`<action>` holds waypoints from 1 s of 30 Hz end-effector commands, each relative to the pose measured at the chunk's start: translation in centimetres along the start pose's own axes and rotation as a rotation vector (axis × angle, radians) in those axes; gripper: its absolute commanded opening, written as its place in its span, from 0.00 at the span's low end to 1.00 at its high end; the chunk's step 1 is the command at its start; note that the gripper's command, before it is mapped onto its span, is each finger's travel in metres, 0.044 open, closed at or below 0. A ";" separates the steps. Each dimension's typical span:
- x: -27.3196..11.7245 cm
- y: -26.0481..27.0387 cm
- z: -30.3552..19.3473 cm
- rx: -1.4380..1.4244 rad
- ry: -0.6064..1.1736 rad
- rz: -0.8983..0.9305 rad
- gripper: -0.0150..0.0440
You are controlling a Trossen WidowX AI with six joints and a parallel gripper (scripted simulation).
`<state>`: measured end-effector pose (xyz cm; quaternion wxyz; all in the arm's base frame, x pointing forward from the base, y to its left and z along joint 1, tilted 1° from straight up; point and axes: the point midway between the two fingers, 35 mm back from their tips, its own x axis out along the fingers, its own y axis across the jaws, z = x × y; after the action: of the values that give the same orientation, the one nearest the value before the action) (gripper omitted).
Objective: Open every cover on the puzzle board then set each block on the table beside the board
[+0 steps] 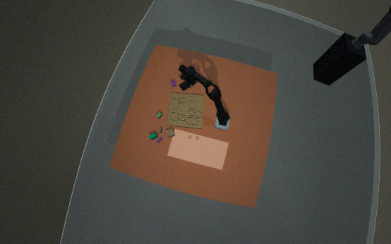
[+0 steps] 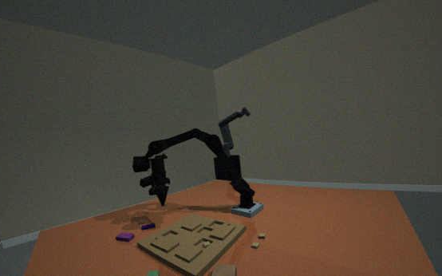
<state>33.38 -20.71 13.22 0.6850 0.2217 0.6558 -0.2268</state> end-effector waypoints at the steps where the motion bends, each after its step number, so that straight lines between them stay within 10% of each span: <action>1: -0.1 -1.7 0.2 -0.003 -0.002 0.005 0.39; 30: 2.8 -5.2 0.6 -0.003 -0.003 0.002 0.39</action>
<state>30.87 -25.35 11.24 0.6873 0.2200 0.6530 -0.2299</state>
